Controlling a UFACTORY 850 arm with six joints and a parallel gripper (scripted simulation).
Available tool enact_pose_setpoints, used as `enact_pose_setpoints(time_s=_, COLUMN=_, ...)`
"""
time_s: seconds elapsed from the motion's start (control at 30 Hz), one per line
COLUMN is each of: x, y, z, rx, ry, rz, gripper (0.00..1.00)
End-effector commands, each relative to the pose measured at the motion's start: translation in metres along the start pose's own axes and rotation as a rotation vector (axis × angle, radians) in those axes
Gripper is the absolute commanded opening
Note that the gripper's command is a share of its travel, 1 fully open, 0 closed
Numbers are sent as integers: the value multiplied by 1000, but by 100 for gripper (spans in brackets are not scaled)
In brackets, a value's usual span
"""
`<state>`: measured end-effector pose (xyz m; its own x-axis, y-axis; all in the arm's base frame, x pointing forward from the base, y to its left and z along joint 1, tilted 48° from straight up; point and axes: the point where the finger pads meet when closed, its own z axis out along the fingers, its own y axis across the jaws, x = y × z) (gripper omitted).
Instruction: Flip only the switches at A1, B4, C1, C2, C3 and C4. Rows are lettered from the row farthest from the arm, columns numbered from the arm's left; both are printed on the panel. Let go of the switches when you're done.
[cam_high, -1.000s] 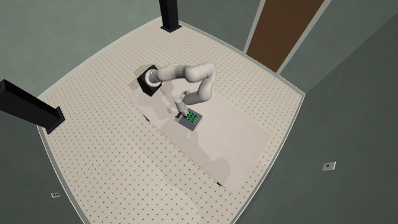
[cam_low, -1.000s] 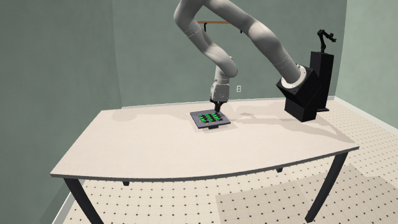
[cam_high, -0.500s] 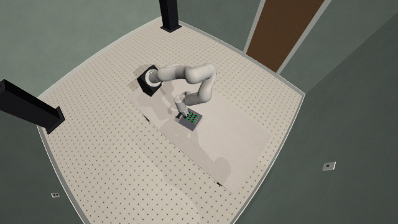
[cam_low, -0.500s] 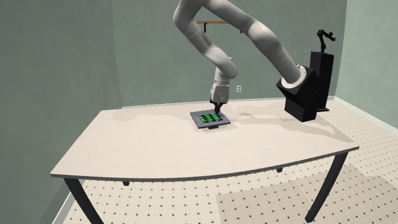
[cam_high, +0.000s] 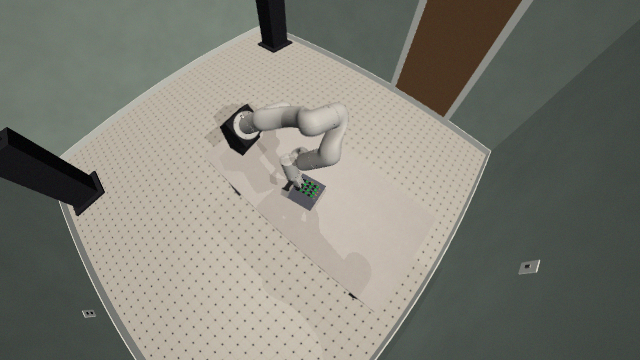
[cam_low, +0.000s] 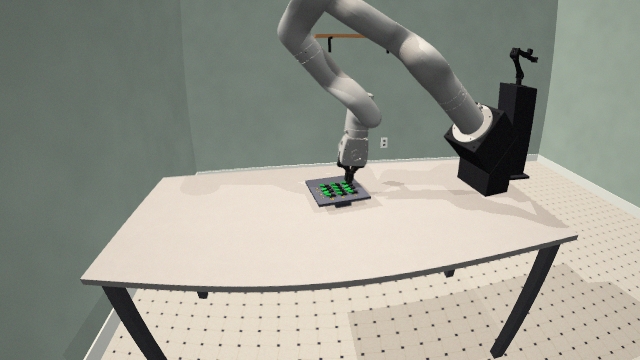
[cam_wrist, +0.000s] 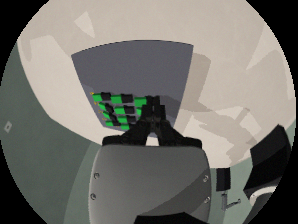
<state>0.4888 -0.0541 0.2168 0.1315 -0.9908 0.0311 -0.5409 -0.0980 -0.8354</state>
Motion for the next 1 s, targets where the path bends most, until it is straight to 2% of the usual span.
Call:
enact_pose_setpoints(time_s=0.0, x=0, y=0, z=0, rx=0, ry=0, rz=0, gripper=0)
enact_pose_setpoints(time_s=0.43, x=0, y=0, z=-1, rx=0, ry=0, rz=0, gripper=0)
enact_pose_setpoints(time_s=0.97, x=0, y=0, z=-29, rx=0, ry=0, rz=0, gripper=0)
